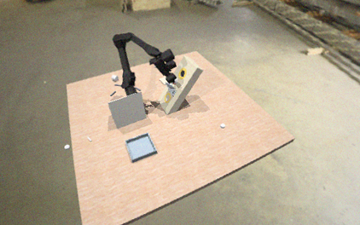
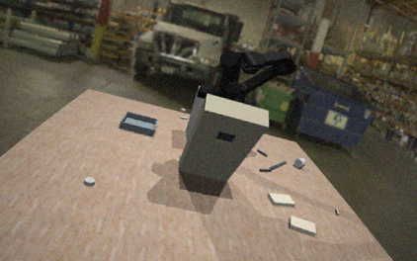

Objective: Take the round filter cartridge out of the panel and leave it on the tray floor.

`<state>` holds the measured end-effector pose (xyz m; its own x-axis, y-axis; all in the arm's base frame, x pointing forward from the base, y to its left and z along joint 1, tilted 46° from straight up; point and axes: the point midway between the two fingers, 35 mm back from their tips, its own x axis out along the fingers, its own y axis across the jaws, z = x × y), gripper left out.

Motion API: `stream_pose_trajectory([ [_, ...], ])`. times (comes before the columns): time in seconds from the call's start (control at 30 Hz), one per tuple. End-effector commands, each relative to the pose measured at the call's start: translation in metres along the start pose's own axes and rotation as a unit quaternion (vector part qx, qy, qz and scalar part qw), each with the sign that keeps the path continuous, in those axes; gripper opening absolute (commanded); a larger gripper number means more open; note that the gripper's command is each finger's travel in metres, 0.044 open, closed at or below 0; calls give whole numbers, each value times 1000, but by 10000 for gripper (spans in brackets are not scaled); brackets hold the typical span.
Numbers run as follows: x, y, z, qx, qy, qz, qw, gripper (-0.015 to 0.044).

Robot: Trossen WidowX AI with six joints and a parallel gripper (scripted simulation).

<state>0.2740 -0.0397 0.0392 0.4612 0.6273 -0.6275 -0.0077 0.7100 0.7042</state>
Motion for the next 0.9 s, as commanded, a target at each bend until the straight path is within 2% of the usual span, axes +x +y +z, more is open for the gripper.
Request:
stream_pose_trajectory([
  [0.0, -21, -2, 6, -5, -4, -3, 1000, 0],
  [0.37, -73, 2, 6, -5, -6, 2, 1000, 0],
  [0.87, -67, -52, 9, -6, -6, 0, 1000, 0],
])
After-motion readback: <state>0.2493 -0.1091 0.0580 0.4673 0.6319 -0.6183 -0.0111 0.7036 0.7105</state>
